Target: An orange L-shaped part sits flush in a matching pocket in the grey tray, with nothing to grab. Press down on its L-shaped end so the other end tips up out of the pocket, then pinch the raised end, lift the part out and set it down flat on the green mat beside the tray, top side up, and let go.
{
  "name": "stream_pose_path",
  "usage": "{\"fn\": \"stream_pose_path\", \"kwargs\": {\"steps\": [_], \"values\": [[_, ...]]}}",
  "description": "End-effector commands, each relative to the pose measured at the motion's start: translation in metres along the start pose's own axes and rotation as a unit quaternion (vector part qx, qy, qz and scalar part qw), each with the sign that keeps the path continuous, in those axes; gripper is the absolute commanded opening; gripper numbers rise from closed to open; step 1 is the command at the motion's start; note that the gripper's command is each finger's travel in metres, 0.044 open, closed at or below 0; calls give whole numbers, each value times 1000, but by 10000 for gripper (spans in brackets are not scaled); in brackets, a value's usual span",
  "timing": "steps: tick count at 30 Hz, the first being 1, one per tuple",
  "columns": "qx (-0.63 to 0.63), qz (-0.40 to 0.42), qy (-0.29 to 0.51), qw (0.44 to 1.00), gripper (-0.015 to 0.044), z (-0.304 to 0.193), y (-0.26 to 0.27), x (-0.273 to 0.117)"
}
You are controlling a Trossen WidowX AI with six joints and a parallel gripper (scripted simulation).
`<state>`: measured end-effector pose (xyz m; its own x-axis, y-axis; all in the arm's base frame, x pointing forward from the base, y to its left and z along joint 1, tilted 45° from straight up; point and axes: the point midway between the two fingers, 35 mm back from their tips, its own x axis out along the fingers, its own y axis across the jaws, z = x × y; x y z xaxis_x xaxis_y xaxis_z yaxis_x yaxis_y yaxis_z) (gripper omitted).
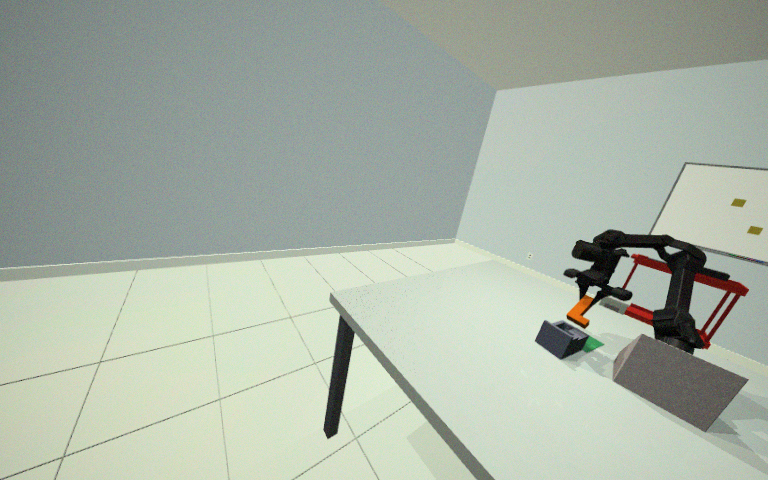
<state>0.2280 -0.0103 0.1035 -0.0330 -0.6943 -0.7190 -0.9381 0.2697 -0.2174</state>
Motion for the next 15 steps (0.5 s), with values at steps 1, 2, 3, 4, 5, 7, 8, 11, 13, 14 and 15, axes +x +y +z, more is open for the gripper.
{"fn": "stream_pose_path", "kwargs": {"steps": [1, 2, 3, 4, 5, 7, 8, 11, 13, 14, 15], "values": [[-5, 1, 4, 1000, 0, -16, 3, 1], [-5, 1, 4, 1000, 0, -20, 3, 1], [-5, 1, 4, 1000, 0, -24, 3, 1], [-5, 1, 4, 1000, 0, -28, 4, 1], [-5, 1, 4, 1000, 0, -32, 4, 1], [-5, 1, 4, 1000, 0, -40, 5, 1], [-5, 1, 4, 1000, 0, -45, 5, 1], [-5, 1, 4, 1000, 0, -57, 7, 1], [-5, 1, 5, 1000, 0, -65, 8, 1], [-5, 1, 5, 1000, 0, -70, 9, 1], [-5, 1, 5, 1000, 0, -73, 10, 1]]}}
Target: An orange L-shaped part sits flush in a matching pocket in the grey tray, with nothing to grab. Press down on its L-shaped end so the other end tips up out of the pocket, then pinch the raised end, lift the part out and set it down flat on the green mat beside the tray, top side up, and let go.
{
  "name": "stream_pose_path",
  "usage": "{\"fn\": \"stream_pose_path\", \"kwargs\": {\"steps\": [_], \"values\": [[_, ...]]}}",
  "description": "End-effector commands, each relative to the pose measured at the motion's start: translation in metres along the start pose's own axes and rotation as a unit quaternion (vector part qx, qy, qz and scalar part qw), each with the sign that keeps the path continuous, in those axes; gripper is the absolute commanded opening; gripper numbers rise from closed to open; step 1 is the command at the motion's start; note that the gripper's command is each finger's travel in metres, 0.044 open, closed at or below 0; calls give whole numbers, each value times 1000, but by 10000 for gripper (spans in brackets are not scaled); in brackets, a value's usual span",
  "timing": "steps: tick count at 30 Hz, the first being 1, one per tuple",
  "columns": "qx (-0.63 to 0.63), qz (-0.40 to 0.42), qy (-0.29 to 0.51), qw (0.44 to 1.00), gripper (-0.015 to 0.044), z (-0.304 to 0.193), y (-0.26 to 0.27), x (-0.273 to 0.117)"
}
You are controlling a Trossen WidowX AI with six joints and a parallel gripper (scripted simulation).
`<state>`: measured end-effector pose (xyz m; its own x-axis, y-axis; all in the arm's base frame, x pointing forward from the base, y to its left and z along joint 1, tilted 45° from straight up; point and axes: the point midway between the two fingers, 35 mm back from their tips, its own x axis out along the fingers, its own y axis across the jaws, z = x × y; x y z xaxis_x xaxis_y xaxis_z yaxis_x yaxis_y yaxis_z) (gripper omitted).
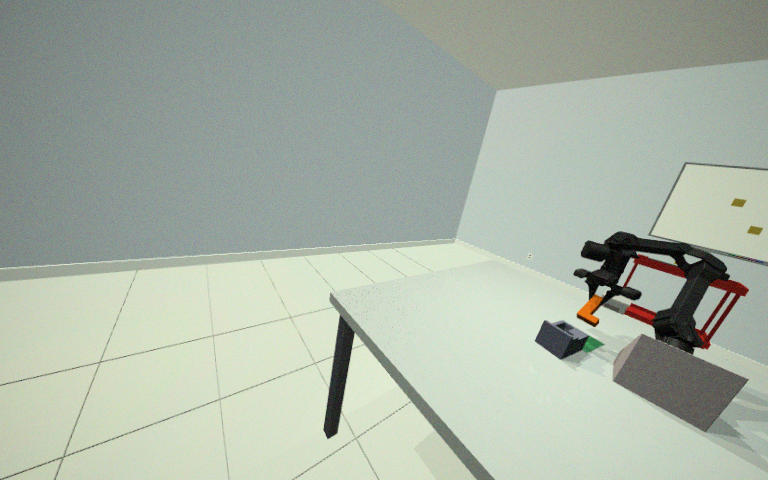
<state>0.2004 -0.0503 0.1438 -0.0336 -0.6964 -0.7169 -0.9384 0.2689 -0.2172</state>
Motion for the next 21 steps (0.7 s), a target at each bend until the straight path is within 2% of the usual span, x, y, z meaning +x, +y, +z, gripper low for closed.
{"fn": "stream_pose_path", "kwargs": {"steps": [1, 21], "values": [[-5, 1, 3, 1000, 0, -13, 4, 1], [-5, 1, 3, 1000, 0, -14, 4, 25]]}}
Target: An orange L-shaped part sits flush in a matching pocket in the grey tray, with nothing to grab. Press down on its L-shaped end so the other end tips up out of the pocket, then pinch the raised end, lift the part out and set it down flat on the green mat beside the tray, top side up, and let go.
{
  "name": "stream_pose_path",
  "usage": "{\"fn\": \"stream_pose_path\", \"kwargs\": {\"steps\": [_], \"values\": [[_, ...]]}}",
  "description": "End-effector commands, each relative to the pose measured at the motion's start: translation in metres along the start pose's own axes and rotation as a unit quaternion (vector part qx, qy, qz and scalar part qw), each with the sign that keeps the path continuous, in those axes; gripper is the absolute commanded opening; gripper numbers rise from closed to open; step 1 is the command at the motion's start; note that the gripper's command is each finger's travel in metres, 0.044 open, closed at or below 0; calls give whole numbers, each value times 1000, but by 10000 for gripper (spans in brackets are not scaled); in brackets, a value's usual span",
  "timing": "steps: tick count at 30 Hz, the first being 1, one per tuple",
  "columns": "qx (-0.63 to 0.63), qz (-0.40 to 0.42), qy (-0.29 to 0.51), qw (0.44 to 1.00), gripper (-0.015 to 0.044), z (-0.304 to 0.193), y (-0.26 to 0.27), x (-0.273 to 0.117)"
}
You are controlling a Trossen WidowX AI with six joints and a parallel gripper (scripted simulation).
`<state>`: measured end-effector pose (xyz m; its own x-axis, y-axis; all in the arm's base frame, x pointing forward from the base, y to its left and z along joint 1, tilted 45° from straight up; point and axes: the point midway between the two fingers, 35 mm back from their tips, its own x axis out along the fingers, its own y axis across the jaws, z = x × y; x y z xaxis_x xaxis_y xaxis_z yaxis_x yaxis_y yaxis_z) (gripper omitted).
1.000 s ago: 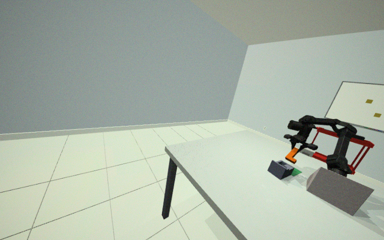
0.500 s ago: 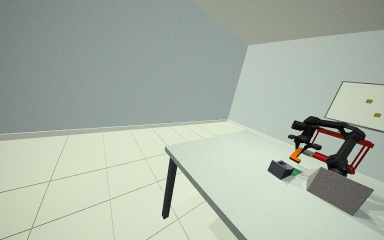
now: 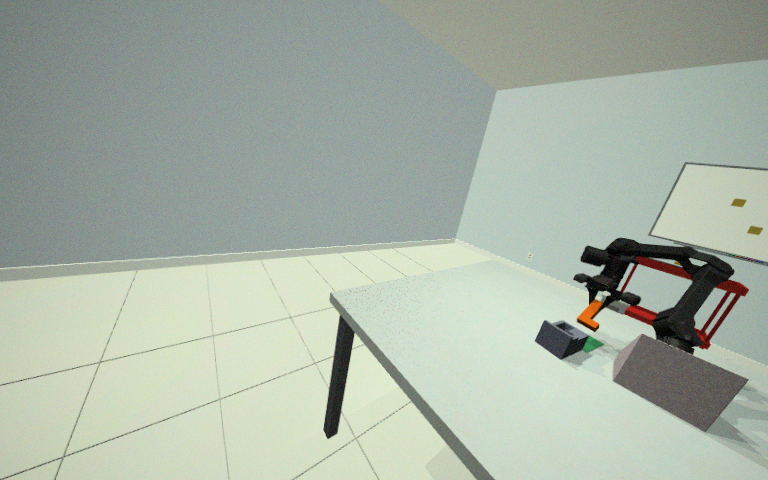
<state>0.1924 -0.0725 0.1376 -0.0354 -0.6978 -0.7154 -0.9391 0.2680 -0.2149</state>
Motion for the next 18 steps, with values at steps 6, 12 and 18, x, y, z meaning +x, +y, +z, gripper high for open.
{"fn": "stream_pose_path", "kwargs": {"steps": [6, 12, 18], "values": [[-3, 0, 2, 1000, 0, 0, 1, 15], [-3, 0, 2, 1000, 0, 0, 1, 24], [-3, 0, 2, 1000, 0, -1, 1, 33]]}}
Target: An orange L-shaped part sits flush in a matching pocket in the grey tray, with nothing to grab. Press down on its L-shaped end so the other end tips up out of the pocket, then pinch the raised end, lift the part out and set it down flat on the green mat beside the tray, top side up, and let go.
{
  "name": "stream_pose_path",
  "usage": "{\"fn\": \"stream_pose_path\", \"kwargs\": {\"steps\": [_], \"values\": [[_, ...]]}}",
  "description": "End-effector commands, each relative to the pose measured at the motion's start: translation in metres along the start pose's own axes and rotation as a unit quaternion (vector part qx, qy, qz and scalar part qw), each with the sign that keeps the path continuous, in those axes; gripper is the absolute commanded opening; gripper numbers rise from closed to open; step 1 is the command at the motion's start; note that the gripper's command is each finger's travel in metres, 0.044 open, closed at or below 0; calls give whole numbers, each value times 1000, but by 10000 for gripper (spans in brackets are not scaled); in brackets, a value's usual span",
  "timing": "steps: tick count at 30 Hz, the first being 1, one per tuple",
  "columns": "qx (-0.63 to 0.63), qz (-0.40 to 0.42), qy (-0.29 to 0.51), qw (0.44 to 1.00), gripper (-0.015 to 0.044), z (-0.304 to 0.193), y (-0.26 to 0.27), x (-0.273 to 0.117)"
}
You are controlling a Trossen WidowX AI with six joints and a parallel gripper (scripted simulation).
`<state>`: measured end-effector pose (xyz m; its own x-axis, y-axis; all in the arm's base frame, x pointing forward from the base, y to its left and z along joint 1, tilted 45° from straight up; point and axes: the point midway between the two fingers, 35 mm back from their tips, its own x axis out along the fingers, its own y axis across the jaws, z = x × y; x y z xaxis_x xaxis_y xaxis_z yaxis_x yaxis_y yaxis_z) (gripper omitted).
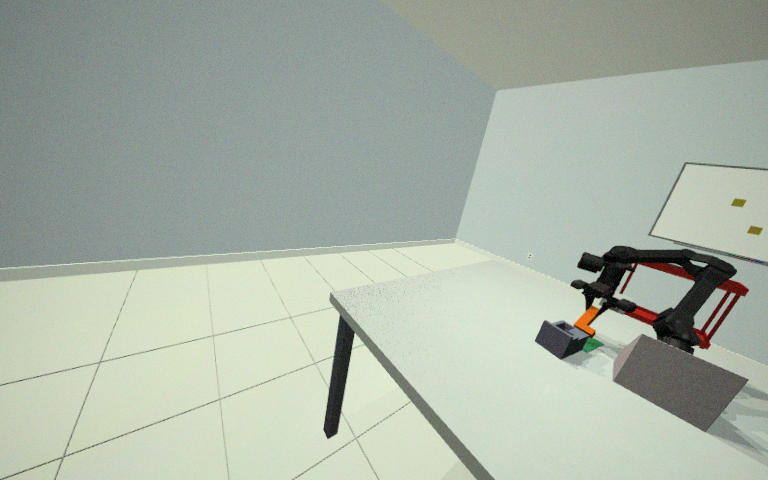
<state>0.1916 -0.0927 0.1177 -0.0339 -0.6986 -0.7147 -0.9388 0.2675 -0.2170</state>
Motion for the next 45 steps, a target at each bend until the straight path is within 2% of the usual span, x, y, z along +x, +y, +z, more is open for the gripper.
{"fn": "stream_pose_path", "kwargs": {"steps": [1, 18, 31, 41, 45], "values": [[-4, 1, 2, 1000, 0, 0, 1, 7], [-3, 0, 3, 1000, 0, -1, 2, 34], [-1, 0, 2, 1000, 0, -1, 1, 34], [-1, 1, 1, 1000, 263, 0, 1, 32], [-2, 2, -3, 1000, 367, 3, -2, 6]]}}
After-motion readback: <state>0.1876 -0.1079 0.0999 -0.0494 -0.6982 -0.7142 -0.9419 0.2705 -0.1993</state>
